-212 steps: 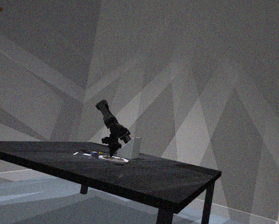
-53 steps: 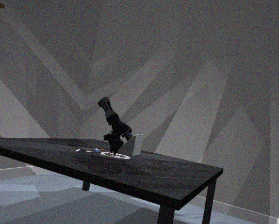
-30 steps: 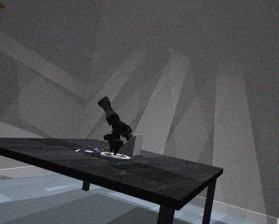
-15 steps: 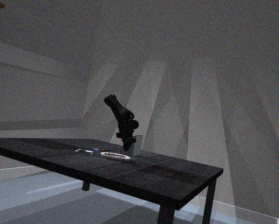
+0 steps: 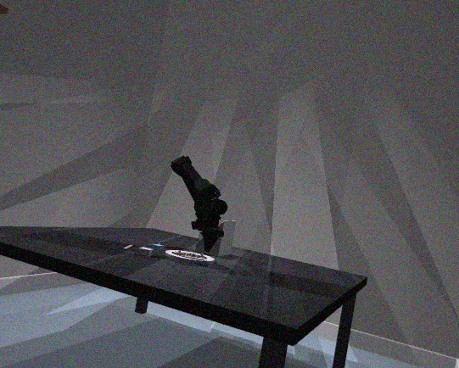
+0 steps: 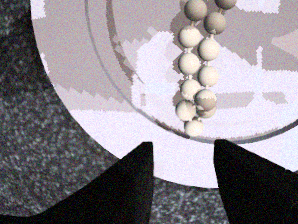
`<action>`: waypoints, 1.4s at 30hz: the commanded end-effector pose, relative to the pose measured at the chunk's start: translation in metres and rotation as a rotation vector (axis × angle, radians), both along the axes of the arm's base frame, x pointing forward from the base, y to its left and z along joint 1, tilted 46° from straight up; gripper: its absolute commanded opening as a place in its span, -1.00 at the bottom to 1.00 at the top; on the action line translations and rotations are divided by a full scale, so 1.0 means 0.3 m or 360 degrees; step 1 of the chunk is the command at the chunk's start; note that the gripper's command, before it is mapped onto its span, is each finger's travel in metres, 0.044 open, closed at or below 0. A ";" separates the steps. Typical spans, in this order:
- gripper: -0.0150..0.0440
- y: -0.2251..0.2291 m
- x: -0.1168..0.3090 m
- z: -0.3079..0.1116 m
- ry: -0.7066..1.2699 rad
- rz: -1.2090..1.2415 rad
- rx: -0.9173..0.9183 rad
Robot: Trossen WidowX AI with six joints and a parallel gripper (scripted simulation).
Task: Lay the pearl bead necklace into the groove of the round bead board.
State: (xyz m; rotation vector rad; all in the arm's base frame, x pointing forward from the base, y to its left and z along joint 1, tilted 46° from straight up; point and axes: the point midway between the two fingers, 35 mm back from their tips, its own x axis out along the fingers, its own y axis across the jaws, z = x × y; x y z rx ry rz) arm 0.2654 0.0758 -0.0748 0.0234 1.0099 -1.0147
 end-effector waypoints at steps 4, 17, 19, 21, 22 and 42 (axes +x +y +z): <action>-0.08 -0.035 -0.004 -0.023 0.0016 -0.0001 -0.0020; -0.08 -0.074 -0.005 -0.055 0.0026 -0.0004 -0.0032; -0.08 -0.074 -0.005 -0.055 0.0026 -0.0004 -0.0032; -0.08 -0.074 -0.005 -0.055 0.0026 -0.0004 -0.0032; -0.17 -0.066 -0.001 -0.054 0.0018 -0.0009 -0.0019; -0.49 -0.066 -0.001 -0.054 0.0018 -0.0009 -0.0019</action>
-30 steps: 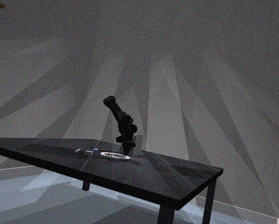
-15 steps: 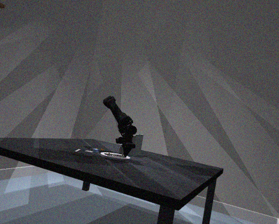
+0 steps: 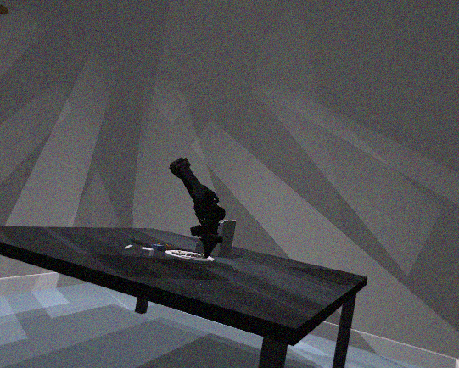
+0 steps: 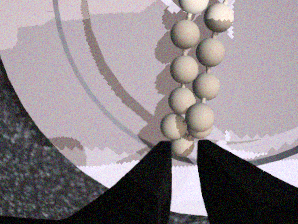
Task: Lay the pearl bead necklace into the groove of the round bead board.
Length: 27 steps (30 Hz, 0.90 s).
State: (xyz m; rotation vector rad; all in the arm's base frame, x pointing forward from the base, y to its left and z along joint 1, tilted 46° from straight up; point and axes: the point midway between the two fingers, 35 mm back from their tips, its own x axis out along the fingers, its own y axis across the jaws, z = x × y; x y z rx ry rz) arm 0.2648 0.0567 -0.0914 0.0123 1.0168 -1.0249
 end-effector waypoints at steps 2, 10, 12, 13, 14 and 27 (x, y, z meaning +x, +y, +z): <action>-0.49 -0.002 0.001 0.001 -0.0001 -0.0001 -0.0005; -0.49 -0.002 0.001 0.001 -0.0001 -0.0001 -0.0005; -0.49 -0.002 0.001 0.001 -0.0001 -0.0001 -0.0005; -0.49 -0.002 0.001 0.001 -0.0001 -0.0001 -0.0005; -0.49 -0.002 0.001 0.001 -0.0001 -0.0001 -0.0005; -0.49 0.033 -0.011 0.042 0.0006 0.0004 -0.0016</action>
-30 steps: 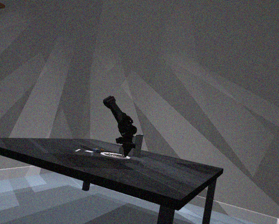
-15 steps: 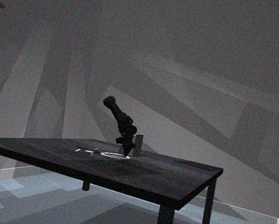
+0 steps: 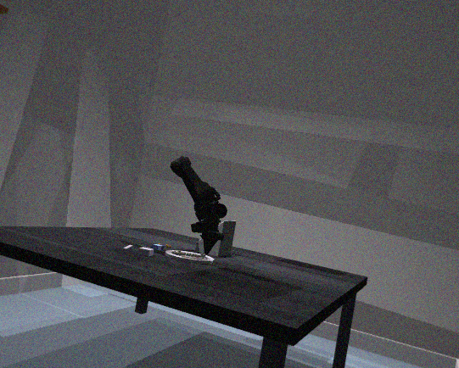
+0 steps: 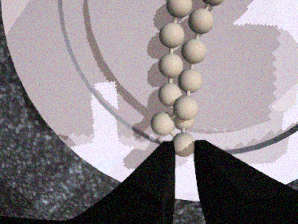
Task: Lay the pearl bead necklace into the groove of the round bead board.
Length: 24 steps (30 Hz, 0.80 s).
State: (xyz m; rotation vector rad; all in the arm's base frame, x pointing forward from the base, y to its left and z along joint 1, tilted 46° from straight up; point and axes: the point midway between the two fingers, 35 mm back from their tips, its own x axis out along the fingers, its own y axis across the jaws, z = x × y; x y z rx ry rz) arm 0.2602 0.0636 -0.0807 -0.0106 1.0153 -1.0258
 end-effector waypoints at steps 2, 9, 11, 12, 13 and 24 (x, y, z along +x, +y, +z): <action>-0.49 0.009 0.003 0.007 -0.0007 -0.0010 0.0010; -0.49 0.001 -0.027 0.010 -0.0007 -0.0010 0.0010; -0.49 0.001 -0.027 0.010 -0.0007 -0.0010 0.0010; -0.49 0.001 -0.027 0.010 -0.0007 -0.0010 0.0010; -0.49 0.001 -0.027 0.010 -0.0007 -0.0010 0.0010; -0.49 -0.028 -0.021 -0.019 -0.0007 -0.0010 0.0010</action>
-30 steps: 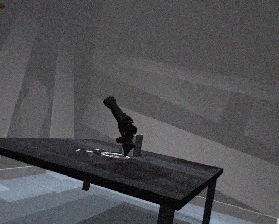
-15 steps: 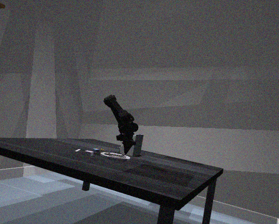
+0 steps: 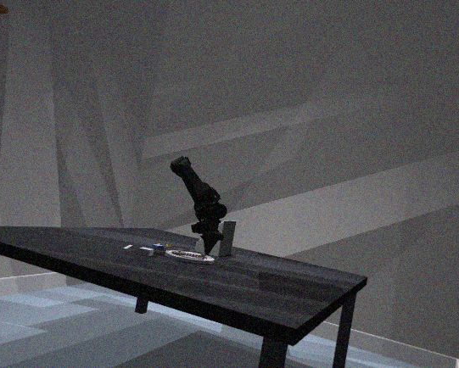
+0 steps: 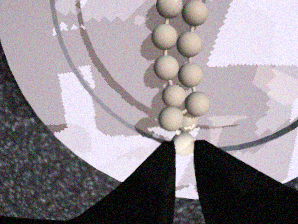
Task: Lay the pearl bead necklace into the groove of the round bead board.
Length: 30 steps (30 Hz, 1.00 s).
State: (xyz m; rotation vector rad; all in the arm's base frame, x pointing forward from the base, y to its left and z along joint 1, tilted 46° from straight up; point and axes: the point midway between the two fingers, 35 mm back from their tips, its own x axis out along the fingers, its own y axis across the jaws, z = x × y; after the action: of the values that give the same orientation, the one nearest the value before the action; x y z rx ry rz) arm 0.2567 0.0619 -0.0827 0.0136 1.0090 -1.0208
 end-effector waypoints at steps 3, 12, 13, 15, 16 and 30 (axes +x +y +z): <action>-0.49 -0.034 -0.007 -0.023 0.0019 -0.0002 -0.0016; -0.22 -0.026 -0.001 -0.024 0.0009 -0.0006 -0.0002; -0.14 -0.026 -0.001 -0.024 0.0009 -0.0006 -0.0002; 0.04 -0.026 -0.001 -0.024 0.0009 -0.0006 -0.0002; 0.13 -0.026 -0.001 -0.024 0.0009 -0.0006 -0.0002; 1.00 -0.006 -0.015 0.006 0.0023 -0.0001 -0.0019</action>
State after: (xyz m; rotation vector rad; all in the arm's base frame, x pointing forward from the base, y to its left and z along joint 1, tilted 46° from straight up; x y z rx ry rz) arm 0.2526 0.0588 -0.0828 -0.0069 1.0140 -1.0249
